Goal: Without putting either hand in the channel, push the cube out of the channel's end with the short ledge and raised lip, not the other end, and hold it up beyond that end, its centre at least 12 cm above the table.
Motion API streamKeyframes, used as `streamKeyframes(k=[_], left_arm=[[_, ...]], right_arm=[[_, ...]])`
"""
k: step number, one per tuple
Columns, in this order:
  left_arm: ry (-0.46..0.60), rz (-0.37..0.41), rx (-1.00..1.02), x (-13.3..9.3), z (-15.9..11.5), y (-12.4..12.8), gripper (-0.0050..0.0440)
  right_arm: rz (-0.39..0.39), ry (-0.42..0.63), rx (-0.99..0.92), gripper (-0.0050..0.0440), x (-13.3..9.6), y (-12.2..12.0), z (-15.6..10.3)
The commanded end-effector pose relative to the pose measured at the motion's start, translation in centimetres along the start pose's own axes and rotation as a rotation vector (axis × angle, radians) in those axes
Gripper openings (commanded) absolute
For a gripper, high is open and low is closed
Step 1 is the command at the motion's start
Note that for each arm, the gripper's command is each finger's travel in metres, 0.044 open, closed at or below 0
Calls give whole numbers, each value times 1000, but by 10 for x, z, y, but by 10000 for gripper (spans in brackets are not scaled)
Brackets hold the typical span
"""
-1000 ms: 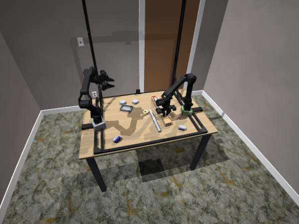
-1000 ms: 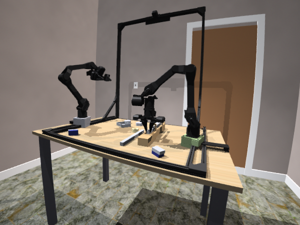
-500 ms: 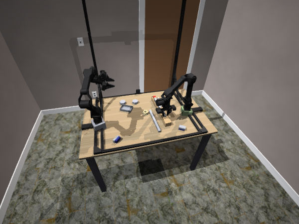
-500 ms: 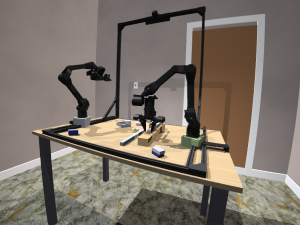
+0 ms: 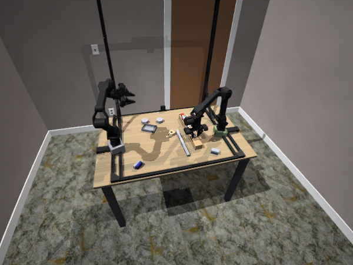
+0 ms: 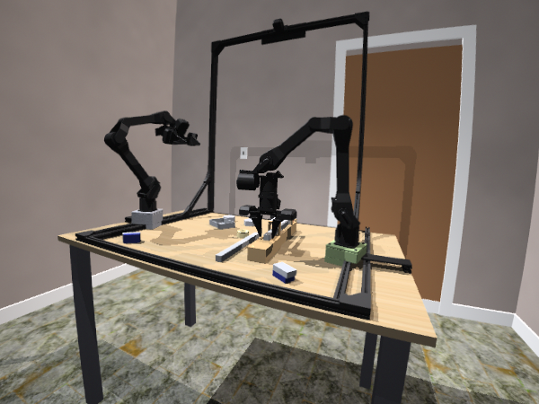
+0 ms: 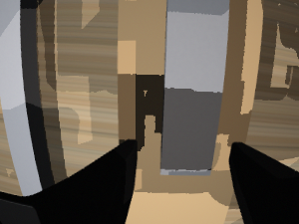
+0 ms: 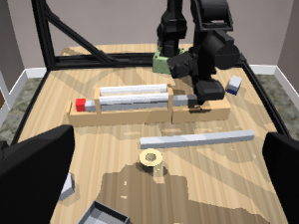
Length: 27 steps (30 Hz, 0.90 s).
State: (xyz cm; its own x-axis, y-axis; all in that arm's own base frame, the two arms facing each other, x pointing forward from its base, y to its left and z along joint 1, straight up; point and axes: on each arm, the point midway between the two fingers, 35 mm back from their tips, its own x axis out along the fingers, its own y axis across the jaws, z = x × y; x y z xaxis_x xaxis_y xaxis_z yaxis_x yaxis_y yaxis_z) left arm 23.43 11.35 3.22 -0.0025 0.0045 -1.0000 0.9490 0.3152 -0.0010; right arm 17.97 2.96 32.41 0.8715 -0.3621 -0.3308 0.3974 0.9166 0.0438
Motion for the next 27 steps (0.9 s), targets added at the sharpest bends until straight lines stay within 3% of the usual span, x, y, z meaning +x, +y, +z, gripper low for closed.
streamKeyframes(k=[1, 4, 7, 9, 11, 23, 24, 27], left_arm=[[0, -1, 1, -2, 0, 0, 200], [-2, 0, 1, -23, 0, 2, 200], [-4, 1, 1, -58, 0, 1, 200], [-4, 1, 1, -58, 0, 1, 200], [-5, 1, 1, -75, 1, -2, 200], [-2, -8, 2, -74, 0, -3, 200], [-2, -8, 2, -74, 1, -3, 220], [-2, -8, 2, -74, 1, -3, 220]], right_arm=[[0, -2, 3, 400, 0, 0, 0], [0, -2, 3, 400, 0, 0, 0], [0, -2, 3, 400, 0, 0, 0], [0, -2, 3, 400, 0, 0, 0], [0, -2, 3, 400, 0, 0, 0], [0, -2, 3, 400, 0, 0, 0], [0, -2, 3, 400, 0, 0, 0], [0, -2, 3, 400, 0, 0, 0]])
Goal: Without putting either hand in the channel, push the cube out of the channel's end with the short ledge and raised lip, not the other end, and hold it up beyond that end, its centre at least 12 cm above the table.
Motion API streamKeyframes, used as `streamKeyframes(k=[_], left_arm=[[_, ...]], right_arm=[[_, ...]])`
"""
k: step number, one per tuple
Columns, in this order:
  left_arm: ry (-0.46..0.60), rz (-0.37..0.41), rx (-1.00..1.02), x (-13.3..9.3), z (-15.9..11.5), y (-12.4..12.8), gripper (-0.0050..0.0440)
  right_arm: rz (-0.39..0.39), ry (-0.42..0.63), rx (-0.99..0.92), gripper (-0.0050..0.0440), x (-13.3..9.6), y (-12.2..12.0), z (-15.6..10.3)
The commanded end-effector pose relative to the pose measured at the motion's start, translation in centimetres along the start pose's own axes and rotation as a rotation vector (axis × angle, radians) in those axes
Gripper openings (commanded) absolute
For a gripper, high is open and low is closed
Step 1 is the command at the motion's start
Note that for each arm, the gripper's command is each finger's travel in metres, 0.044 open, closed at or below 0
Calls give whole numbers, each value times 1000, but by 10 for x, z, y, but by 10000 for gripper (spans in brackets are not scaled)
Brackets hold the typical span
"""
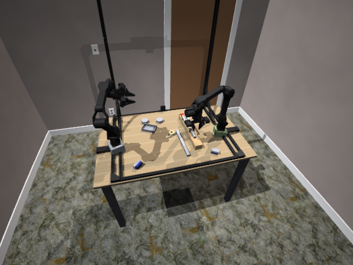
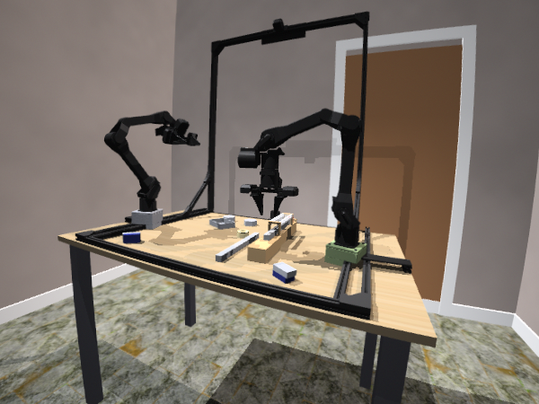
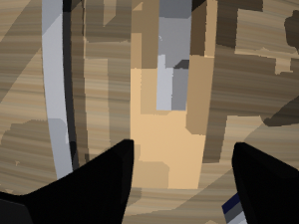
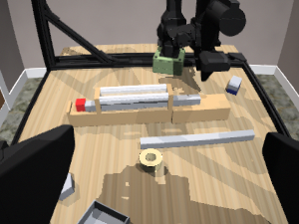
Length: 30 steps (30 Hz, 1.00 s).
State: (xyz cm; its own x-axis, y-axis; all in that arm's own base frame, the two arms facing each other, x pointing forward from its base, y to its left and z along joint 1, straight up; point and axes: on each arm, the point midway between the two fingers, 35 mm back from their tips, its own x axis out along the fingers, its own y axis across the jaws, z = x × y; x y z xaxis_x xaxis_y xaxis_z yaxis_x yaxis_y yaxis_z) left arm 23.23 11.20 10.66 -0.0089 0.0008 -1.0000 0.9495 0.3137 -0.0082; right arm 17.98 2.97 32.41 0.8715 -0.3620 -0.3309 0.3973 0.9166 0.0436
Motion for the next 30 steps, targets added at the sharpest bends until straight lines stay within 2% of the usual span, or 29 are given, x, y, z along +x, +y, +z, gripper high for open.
streamKeyframes(k=[1, 7, 10, 14, 16, 20, 25, 30], left_arm=[[0, -1, 0, 0, 1, 1, 220], [-3, 9, 8, -2, 24, 14, 220], [-8, 20, 17, -5, 51, 27, 220], [-17, 29, 26, -8, 103, 41, 220], [-17, 29, 26, -8, 103, 41, 220], [-15, 21, 20, -8, 164, 45, 220], [-11, 13, 12, -5, 239, 32, 220], [-6, 9, 7, -1, 290, 11, 220]], right_arm=[[0, -2, 3, 400, 0, 0, 0], [0, -2, 3, 400, 0, 0, 0], [0, -2, 3, 400, 0, 0, 0], [0, -2, 3, 400, 0, 0, 0], [0, -2, 3, 400, 0, 0, 0], [0, -2, 3, 400, 0, 0, 0], [0, -2, 3, 400, 0, 0, 0], [0, -2, 3, 400, 0, 0, 0]])
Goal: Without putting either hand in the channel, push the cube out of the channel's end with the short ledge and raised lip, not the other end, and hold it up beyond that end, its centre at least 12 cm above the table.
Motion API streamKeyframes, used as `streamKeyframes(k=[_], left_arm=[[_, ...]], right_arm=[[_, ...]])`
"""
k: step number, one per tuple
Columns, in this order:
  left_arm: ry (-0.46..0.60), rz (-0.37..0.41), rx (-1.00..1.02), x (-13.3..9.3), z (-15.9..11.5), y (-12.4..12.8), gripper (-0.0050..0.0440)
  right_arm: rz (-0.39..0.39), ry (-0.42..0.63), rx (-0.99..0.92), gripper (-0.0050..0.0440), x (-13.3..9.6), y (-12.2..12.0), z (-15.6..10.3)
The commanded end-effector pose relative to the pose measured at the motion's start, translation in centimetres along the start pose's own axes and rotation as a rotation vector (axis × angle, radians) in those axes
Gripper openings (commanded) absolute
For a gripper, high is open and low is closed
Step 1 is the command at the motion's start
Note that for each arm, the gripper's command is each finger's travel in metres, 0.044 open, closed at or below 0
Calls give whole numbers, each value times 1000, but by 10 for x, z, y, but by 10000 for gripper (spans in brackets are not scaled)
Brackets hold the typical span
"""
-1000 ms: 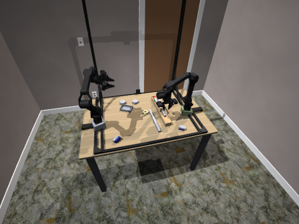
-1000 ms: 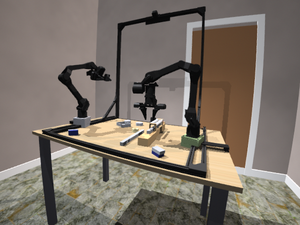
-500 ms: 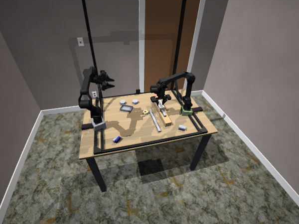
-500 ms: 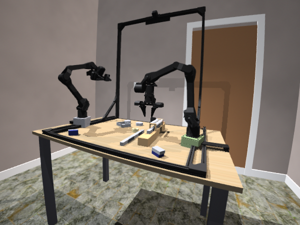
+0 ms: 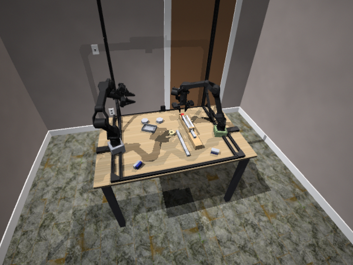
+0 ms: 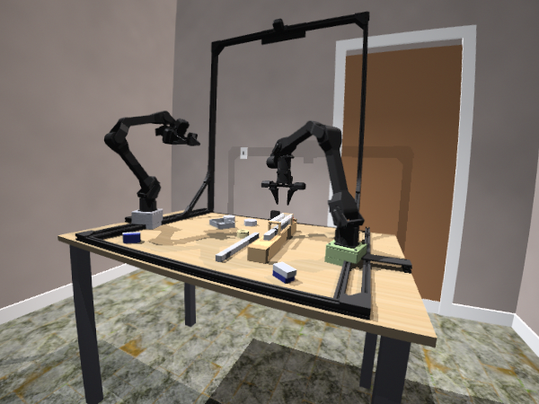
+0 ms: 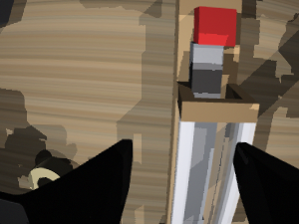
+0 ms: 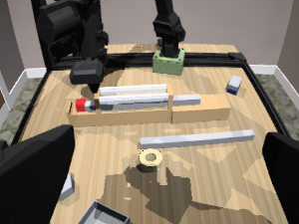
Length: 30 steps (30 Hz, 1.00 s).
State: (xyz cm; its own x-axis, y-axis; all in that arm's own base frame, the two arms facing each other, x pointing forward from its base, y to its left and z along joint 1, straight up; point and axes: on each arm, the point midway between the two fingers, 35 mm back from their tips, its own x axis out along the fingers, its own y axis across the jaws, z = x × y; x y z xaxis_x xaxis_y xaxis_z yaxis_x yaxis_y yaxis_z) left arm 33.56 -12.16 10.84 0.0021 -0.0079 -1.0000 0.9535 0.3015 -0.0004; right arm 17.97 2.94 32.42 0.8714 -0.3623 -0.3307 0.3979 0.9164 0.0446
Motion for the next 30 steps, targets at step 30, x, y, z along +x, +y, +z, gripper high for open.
streamKeyframes(k=[30], left_arm=[[8, 0, -8, 33, 58, -23, 220]], right_arm=[[0, -2, 2, 400, 0, 0, 0]])
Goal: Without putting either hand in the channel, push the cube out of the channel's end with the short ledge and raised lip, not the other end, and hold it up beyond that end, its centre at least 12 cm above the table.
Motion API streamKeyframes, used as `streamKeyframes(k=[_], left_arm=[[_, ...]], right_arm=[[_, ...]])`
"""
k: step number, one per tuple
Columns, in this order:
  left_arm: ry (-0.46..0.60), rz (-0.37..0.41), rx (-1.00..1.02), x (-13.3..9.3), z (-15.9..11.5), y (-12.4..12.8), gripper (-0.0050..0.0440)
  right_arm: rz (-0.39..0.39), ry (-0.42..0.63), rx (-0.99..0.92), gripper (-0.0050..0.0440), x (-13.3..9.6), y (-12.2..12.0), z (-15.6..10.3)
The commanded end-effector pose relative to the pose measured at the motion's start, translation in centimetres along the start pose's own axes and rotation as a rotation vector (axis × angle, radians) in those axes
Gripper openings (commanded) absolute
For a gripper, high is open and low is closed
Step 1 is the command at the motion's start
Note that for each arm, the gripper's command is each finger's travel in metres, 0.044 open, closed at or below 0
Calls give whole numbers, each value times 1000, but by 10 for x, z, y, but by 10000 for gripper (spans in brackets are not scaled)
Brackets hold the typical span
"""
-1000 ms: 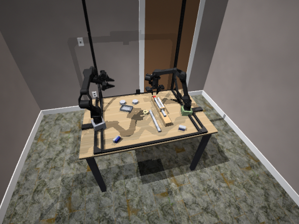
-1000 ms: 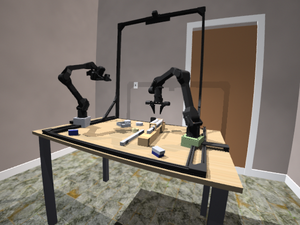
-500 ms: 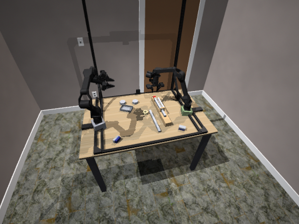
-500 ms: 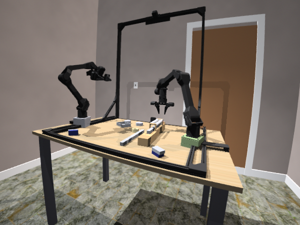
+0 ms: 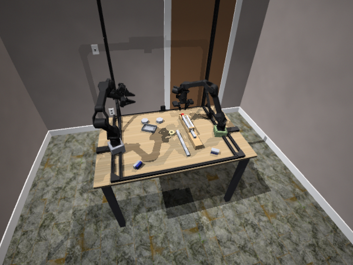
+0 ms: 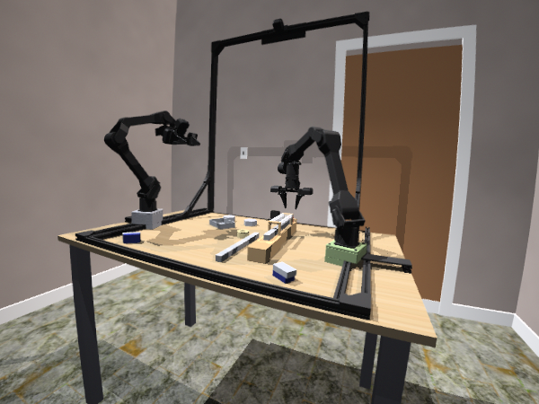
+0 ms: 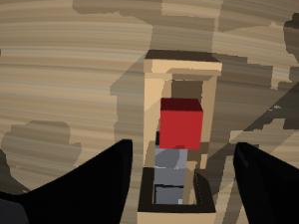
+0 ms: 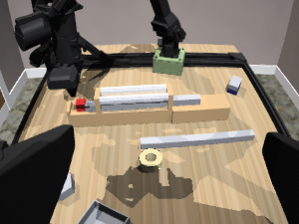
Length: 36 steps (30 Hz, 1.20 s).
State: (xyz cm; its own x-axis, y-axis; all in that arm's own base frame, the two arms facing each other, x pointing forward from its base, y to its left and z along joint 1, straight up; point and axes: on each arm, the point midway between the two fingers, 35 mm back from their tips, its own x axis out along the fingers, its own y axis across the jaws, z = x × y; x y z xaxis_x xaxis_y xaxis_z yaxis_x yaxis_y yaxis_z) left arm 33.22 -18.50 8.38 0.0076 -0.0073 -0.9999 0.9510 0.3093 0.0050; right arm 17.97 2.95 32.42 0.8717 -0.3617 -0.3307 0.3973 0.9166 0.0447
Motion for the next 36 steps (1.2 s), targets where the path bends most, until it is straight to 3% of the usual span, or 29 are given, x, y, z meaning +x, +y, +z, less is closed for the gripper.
streamKeyframes(k=[1, 36], left_arm=[[9, -5, 0, 10, -1, -1, 220], [9, -5, 0, 54, -2, -2, 220]], right_arm=[[0, -2, 2, 400, 0, 0, 0], [0, -2, 2, 400, 0, 0, 0]])
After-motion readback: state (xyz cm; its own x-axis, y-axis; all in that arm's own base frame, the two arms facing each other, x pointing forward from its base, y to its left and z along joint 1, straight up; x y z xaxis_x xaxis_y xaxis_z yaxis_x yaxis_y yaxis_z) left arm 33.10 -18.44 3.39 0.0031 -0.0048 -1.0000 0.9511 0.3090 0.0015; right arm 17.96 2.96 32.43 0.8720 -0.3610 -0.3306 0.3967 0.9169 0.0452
